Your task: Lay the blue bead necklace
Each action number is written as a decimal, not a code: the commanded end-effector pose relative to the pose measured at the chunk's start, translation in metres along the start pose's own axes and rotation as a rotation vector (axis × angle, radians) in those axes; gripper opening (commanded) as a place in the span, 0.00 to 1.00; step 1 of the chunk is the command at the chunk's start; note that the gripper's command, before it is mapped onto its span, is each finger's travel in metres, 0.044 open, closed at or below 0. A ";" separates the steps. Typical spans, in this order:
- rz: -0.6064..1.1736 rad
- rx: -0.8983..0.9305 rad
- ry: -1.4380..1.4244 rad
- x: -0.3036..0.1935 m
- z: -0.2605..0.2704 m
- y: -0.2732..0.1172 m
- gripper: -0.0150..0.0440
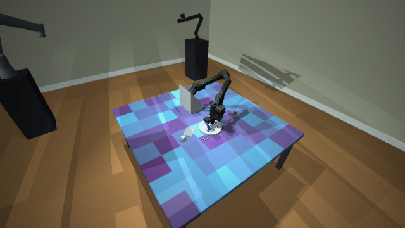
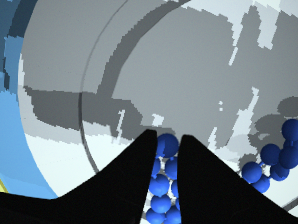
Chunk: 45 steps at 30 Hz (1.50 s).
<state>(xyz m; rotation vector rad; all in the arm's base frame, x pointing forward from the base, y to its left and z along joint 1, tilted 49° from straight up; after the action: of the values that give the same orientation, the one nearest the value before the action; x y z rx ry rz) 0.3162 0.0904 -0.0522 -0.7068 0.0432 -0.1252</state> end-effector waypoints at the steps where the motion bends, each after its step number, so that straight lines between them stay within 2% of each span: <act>1: 0.000 0.000 -0.001 0.000 0.000 0.000 0.25; 43: 0.004 0.002 0.007 -0.017 0.025 0.002 0.25; 45: -0.004 0.008 0.002 -0.014 0.026 -0.002 0.34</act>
<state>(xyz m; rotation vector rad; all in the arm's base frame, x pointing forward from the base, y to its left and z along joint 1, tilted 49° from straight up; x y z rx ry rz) 0.3043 0.1073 -0.0309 -0.6989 0.0426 -0.1306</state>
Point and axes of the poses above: the point midway between the two fingers, 35 mm back from their tips, its own y axis out along the fingers, its own z axis across the jaws, x = y × z, the point moved 1 cm from there along -y, back along the fingers, and after that the axes turned 11 degrees about y, right-handed, at the moved point
